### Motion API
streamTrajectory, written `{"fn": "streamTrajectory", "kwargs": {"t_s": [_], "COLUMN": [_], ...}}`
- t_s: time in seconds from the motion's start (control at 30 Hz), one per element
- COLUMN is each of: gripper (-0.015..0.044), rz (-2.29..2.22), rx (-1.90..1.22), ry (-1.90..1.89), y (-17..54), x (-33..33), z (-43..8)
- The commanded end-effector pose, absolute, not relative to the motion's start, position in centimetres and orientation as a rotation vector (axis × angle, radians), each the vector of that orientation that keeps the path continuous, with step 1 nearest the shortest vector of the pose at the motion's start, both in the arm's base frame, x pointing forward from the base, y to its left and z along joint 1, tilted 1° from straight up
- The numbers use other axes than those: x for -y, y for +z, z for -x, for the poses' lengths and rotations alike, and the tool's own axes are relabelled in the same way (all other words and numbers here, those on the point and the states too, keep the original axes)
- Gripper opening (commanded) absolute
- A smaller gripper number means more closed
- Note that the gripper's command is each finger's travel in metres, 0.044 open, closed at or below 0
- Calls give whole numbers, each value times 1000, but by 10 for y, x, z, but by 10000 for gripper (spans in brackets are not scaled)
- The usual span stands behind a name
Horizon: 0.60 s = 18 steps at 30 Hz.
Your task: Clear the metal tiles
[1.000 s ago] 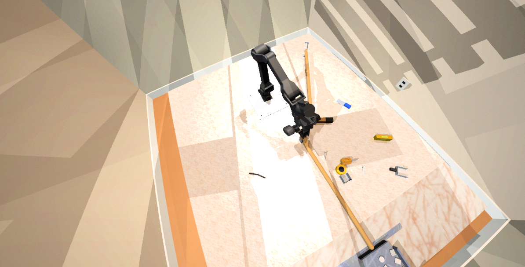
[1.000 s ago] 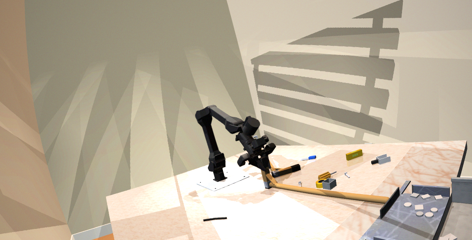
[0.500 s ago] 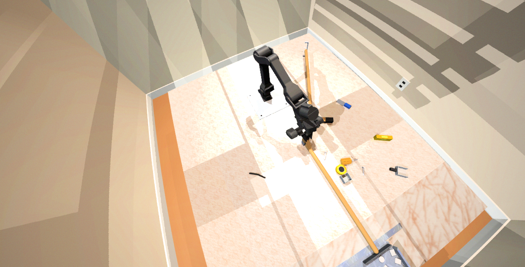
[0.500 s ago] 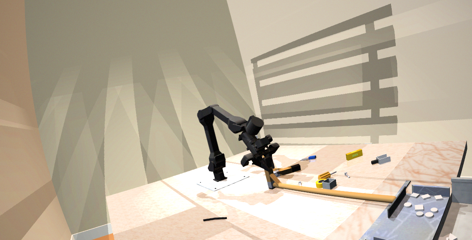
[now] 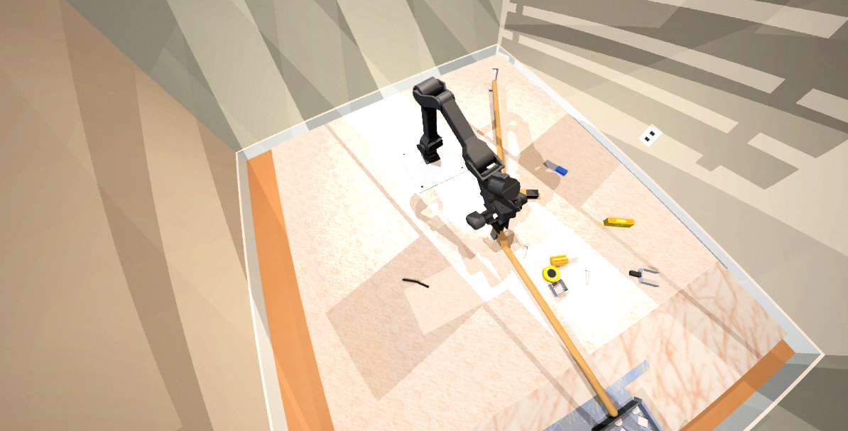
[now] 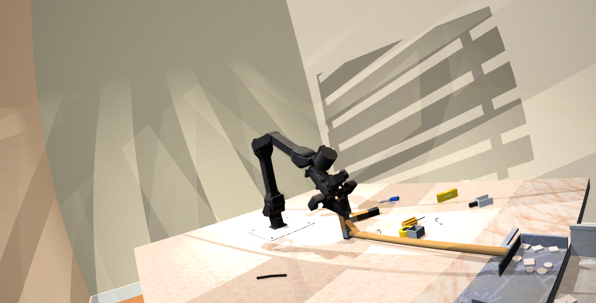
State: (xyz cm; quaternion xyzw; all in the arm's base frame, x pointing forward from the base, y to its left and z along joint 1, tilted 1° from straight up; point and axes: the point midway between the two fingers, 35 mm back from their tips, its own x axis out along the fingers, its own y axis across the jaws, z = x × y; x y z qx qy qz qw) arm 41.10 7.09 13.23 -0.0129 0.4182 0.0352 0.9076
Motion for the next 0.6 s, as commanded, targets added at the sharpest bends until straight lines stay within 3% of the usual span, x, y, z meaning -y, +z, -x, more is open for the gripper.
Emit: {"fn": "streamTrajectory", "kwargs": {"t_s": [0.0,0.57], "gripper": [0,0], "rz": [27,27], "rx": [-851,-849], "ry": [79,79], "y": [136,142], "x": [-72,-75], "z": [-418,-444]}}
